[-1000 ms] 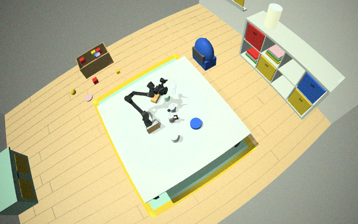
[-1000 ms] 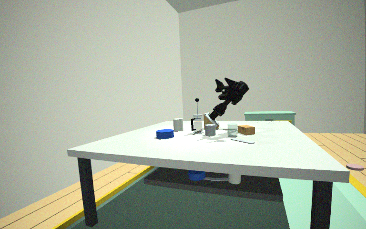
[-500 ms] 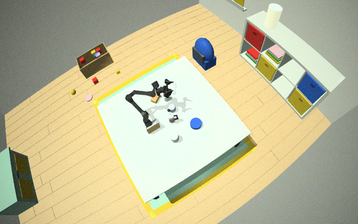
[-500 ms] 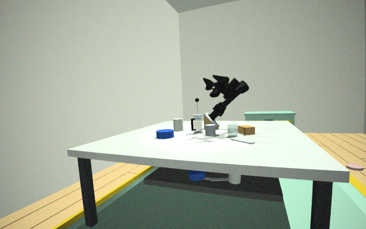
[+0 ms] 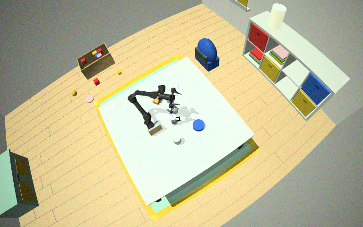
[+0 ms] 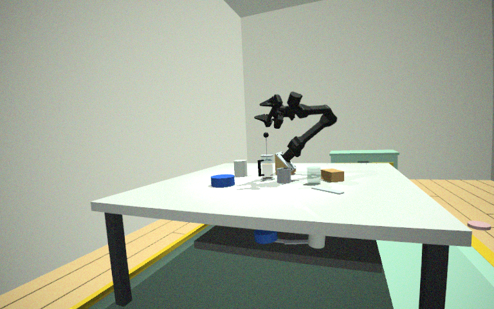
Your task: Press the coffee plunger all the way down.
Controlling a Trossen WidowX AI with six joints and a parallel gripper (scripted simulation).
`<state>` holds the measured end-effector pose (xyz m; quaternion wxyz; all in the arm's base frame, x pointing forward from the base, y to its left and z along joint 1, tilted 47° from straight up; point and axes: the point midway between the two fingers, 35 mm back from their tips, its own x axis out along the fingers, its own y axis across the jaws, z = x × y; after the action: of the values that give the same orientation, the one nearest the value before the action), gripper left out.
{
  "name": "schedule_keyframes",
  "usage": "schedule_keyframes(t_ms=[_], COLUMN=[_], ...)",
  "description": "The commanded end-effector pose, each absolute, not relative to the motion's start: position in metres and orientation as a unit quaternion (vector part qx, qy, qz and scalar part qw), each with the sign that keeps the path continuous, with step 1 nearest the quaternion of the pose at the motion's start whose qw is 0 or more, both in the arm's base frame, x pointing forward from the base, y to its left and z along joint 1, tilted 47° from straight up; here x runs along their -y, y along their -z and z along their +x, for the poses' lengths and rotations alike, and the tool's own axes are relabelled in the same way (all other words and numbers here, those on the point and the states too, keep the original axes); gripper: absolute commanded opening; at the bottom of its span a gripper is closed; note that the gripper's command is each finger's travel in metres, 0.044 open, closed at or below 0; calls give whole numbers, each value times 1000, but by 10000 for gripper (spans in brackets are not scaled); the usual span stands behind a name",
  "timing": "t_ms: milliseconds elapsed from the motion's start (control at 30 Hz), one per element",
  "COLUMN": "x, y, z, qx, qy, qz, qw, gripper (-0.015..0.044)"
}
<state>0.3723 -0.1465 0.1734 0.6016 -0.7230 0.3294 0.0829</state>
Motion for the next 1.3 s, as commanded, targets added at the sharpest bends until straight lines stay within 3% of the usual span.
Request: schedule_keyframes(t_ms=[0,267,400,567,1267], x=[168,184,178,170,128], y=[-145,-115,-115,-147,-107], z=[342,270,246,219,212], qx=[-365,-422,-412,-319,-314], qy=[-130,-130,-123,-102,-100], qz=[-552,-158,27,358,371], qw=[738,883,902,872,868], gripper=[440,440,440,440,440])
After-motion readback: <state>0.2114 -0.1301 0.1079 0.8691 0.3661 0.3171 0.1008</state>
